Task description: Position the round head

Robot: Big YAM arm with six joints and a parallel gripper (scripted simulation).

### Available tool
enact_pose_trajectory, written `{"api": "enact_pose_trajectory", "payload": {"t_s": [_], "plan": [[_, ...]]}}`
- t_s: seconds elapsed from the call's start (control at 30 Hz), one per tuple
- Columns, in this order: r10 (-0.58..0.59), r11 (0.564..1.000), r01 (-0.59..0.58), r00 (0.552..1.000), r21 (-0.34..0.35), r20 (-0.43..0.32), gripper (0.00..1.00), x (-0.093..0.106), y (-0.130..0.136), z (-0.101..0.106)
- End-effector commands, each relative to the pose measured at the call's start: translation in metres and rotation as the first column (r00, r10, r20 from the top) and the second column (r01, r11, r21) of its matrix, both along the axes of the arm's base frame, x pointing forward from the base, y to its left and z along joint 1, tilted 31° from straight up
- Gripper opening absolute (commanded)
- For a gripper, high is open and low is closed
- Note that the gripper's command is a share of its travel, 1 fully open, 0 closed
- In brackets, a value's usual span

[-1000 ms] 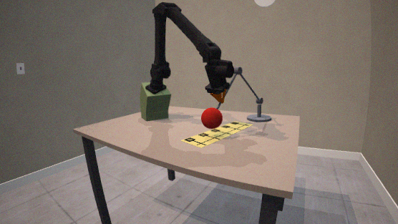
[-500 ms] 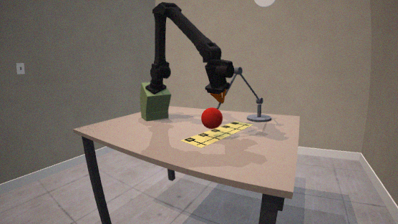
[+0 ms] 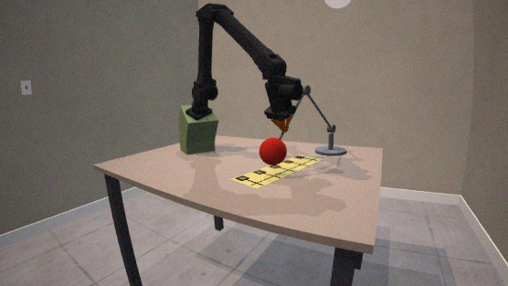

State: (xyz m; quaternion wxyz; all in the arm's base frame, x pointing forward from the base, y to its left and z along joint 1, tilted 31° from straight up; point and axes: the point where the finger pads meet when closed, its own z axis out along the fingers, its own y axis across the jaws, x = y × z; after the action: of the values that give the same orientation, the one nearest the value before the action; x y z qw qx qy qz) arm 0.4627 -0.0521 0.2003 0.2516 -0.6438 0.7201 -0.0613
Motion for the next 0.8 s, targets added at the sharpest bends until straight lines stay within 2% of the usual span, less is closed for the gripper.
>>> {"api": "enact_pose_trajectory", "payload": {"t_s": [0.0, 0.43, 0.77], "plan": [[-0.032, 0.999, 0.033, 0.995, -0.013, 0.095, 0.0, 0.021, -0.016, 0.055], [-0.032, 0.999, 0.033, 0.995, -0.013, 0.095, 0.0, 0.02, -0.025, 0.068], [-0.032, 0.999, 0.033, 0.995, -0.013, 0.095, 0.0, 0.022, -0.026, 0.07]]}}
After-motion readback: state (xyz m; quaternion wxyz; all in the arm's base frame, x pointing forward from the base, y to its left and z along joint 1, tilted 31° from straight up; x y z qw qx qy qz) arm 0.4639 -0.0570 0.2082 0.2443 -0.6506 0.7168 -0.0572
